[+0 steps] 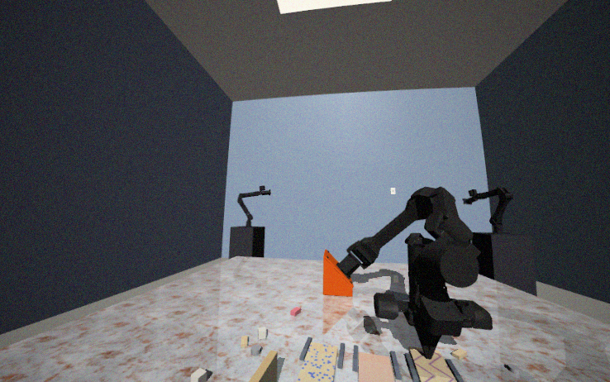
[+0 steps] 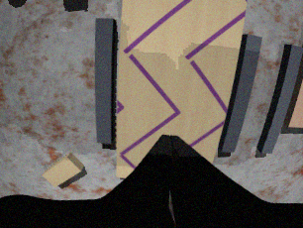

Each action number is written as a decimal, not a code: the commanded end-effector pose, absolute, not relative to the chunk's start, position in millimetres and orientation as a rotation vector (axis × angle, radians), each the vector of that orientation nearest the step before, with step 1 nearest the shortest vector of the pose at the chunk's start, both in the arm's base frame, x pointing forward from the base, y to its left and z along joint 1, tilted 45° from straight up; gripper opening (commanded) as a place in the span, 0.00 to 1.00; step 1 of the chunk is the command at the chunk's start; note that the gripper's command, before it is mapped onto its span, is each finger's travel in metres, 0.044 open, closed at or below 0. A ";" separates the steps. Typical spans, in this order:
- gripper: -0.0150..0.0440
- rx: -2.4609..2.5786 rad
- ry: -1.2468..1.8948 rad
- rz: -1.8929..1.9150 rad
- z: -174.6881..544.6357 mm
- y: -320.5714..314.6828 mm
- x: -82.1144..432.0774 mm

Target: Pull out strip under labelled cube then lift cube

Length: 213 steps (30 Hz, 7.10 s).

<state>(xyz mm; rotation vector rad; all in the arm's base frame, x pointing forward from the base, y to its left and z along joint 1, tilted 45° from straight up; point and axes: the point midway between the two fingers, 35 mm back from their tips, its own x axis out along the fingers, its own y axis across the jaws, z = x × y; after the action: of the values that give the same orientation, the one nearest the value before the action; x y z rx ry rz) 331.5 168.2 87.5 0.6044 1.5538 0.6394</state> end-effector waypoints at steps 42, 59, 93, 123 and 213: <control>0.25 0.606 1.581 0.637 86.6 167.2 258.9; 0.25 0.607 1.582 0.637 88.4 165.5 232.6; 0.25 0.608 1.585 0.636 91.3 162.8 190.6; 0.25 0.606 1.585 0.634 125.3 132.3 203.5; 0.68 0.602 1.572 0.639 86.5 164.9 408.9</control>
<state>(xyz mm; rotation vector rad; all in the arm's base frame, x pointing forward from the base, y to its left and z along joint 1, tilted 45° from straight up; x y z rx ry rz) 410.9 160.3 90.2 0.5975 1.5668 0.6364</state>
